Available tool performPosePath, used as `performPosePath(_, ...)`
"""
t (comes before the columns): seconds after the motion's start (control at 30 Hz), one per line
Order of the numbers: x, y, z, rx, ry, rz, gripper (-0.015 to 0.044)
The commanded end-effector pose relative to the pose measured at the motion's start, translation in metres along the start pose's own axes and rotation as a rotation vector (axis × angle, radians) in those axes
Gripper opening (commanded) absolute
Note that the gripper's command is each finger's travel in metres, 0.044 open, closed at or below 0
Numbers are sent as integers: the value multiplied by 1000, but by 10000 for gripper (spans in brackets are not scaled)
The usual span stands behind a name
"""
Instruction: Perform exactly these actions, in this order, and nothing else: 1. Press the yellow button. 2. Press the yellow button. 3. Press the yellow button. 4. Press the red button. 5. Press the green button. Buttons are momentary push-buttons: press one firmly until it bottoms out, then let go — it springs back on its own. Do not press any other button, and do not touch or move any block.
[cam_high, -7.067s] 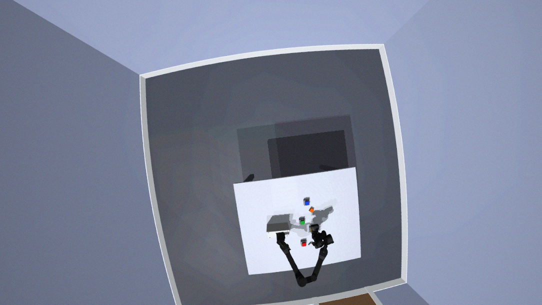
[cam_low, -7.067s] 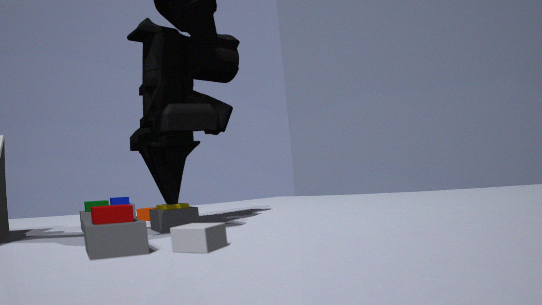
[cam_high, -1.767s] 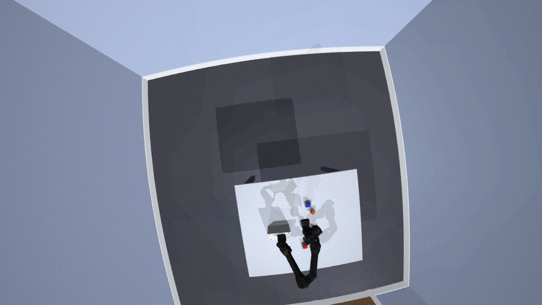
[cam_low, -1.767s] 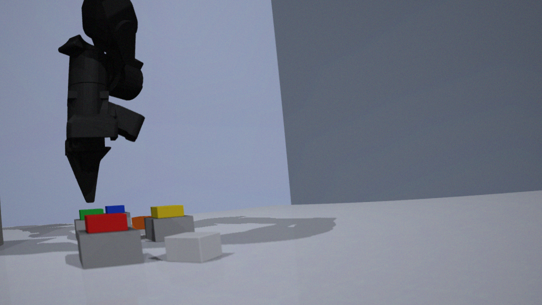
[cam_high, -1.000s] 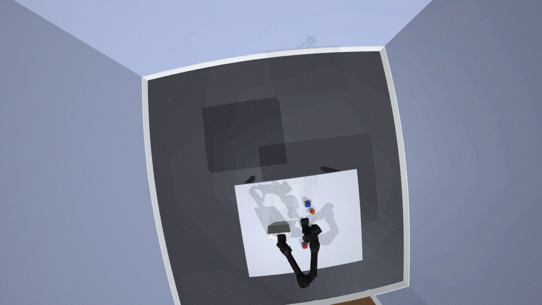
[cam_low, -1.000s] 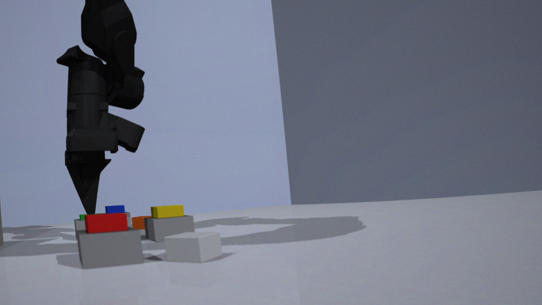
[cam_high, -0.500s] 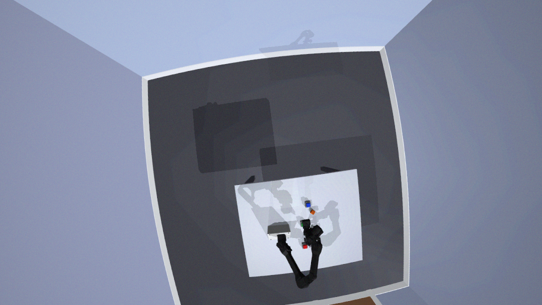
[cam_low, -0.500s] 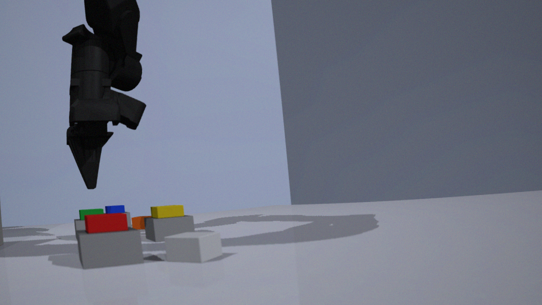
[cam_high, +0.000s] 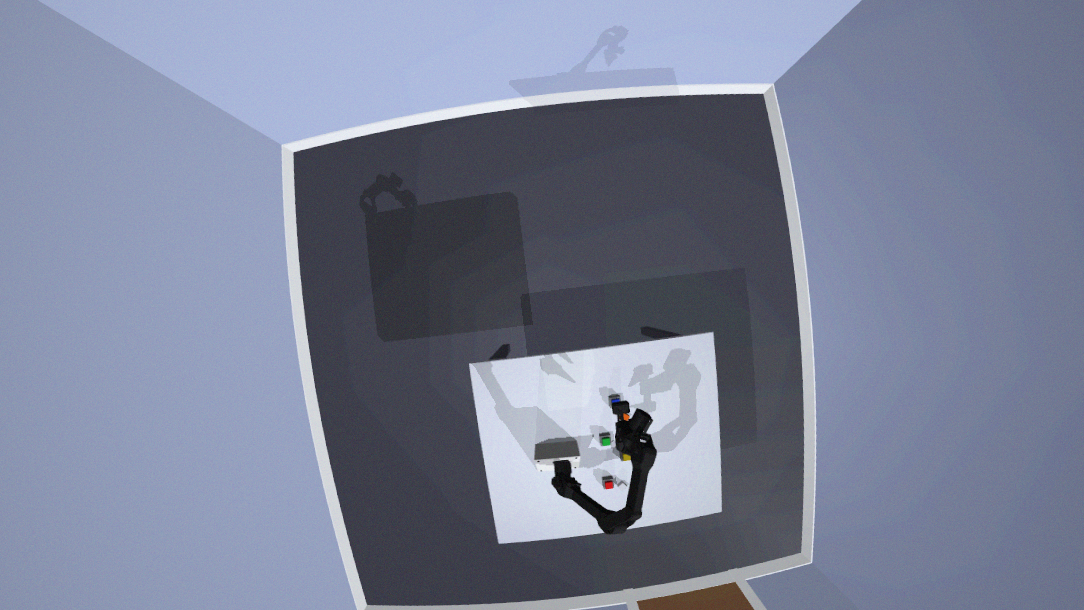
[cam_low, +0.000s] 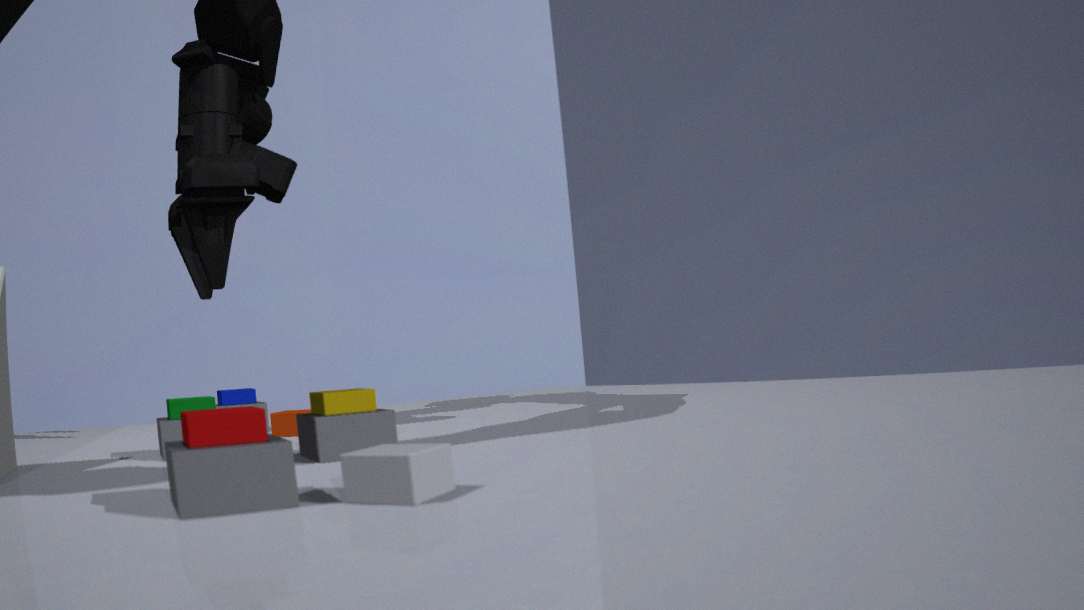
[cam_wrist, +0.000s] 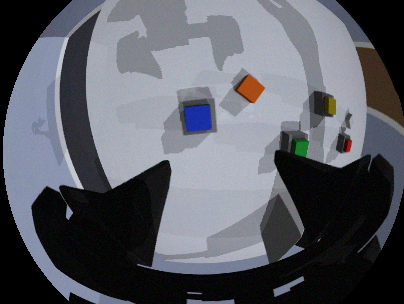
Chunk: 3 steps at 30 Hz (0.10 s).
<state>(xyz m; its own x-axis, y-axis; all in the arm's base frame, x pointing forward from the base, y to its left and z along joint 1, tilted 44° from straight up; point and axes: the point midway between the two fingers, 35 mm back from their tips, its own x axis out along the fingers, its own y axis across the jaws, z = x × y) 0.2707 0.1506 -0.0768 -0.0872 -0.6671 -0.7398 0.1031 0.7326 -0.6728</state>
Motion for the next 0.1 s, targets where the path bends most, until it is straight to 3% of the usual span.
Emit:
performPosePath(0.0,-3,14,-3,5,12,-5,400)
performPosePath(0.07,-3,14,-3,5,12,-5,400)
